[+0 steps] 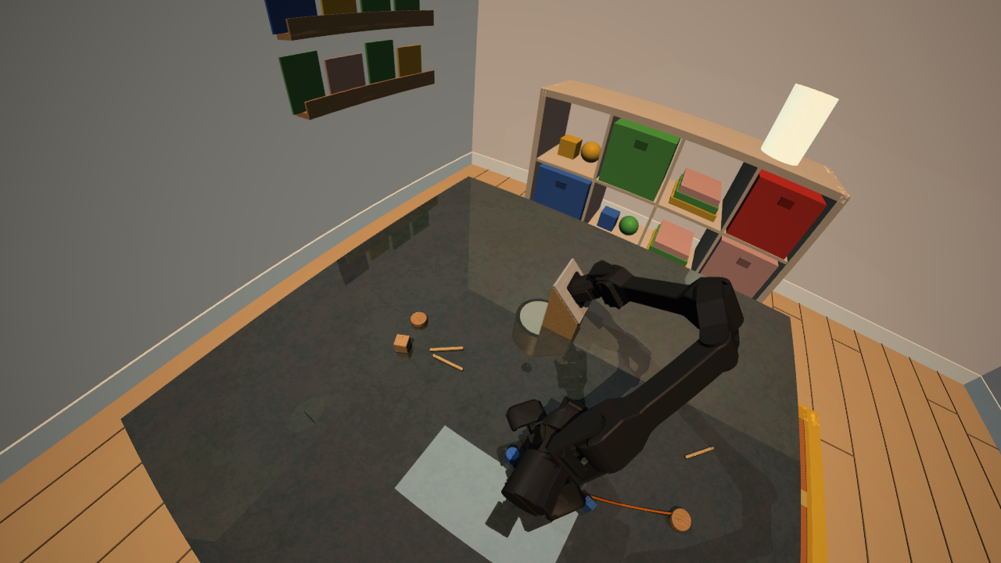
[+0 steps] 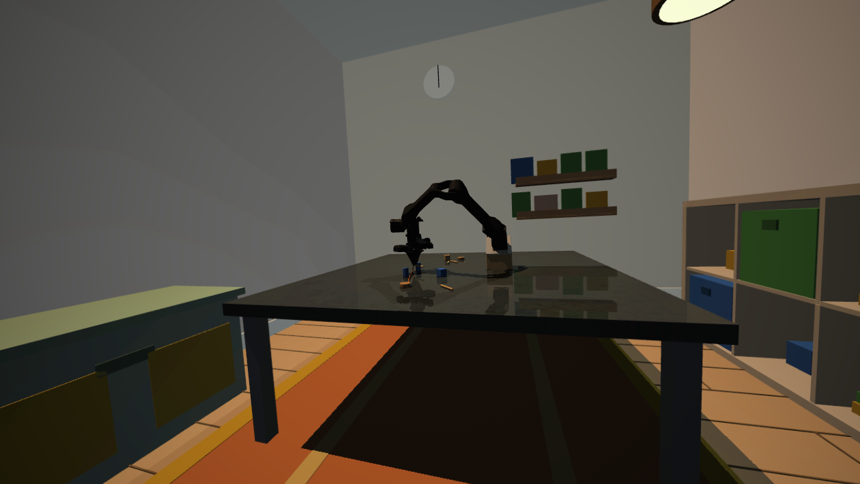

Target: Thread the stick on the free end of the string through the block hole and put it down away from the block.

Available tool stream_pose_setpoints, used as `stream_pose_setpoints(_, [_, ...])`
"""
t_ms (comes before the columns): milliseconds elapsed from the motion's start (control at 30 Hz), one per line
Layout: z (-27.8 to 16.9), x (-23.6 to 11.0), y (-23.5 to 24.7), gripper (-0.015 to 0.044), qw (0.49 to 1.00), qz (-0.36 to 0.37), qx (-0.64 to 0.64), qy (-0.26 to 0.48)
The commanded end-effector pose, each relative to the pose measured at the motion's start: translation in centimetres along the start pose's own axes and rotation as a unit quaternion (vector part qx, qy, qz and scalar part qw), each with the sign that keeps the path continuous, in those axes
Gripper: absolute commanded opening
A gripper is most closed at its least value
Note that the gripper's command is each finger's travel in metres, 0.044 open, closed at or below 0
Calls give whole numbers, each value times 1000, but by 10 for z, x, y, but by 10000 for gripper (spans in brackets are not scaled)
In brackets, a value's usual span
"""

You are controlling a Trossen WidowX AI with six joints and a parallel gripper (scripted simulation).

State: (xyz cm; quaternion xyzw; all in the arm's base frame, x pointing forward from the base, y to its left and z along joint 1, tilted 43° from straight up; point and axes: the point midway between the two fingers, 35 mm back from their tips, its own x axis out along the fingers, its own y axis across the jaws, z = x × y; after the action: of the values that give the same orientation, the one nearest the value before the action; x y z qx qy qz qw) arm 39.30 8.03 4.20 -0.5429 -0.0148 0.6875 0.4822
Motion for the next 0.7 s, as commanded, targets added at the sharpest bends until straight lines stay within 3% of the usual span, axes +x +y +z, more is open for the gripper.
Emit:
stream_pose_setpoints(0, [3, 4, 4, 0, 1000, 0, 3, -2])
stream_pose_setpoints(667, [12, 16, 18, 0, 1000, 0, 3, -5])
